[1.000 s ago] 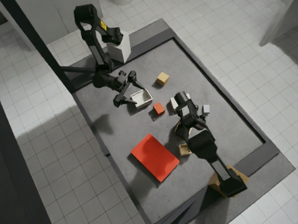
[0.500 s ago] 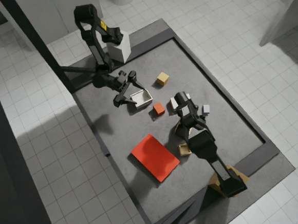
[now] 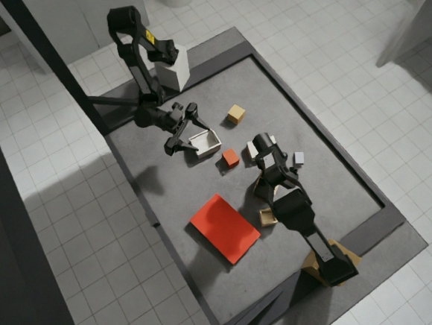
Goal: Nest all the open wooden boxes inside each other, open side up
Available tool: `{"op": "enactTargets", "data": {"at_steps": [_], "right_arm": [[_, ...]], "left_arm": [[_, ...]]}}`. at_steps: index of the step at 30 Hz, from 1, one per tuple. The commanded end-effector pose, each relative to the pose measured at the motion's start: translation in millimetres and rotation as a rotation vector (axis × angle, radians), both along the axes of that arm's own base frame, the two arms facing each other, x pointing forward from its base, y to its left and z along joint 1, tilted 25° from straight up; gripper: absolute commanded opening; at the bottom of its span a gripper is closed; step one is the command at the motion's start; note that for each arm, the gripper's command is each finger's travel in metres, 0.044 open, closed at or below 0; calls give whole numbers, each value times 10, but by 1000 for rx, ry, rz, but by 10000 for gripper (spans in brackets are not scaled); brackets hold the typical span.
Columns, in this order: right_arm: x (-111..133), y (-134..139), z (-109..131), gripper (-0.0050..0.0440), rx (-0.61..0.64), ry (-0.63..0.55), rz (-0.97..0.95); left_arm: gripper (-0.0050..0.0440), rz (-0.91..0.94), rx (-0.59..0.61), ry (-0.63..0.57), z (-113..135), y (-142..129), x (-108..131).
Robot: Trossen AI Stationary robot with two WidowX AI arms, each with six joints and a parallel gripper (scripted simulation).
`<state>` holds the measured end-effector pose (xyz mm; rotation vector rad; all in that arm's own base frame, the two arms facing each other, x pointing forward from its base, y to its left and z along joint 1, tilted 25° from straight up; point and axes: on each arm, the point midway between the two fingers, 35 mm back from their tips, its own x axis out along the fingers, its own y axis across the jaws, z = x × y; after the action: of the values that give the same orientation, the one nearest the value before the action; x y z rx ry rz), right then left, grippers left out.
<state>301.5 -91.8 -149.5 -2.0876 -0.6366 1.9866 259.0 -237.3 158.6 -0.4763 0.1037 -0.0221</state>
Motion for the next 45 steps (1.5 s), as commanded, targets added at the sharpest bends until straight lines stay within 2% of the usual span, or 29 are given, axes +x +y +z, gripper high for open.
{"op": "enactTargets", "data": {"at_steps": [1,15,20,25,28,39,42,45], "right_arm": [[55,-32,52,79,-10,-19,-1],[55,-32,52,0,-10,-19,-1],[55,-32,52,0,-10,-19,-1],[101,-76,117,0,-21,-68,69],[116,-115,173,0,-31,-164,271],[118,-184,312,-5,-44,-389,759],[118,-190,324,-13,-45,-410,803],[112,-211,365,-35,-48,-493,989]], "left_arm": [[400,1,1,-4,18,-1,-7],[400,1,1,-4,18,-1,-7],[400,1,1,-4,18,-1,-7],[400,1,1,-4,18,-1,-7],[400,1,1,-4,18,-1,-7],[400,1,1,-4,18,-1,-7],[400,1,1,-4,18,-1,-7],[400,1,1,-4,18,-1,-7]]}}
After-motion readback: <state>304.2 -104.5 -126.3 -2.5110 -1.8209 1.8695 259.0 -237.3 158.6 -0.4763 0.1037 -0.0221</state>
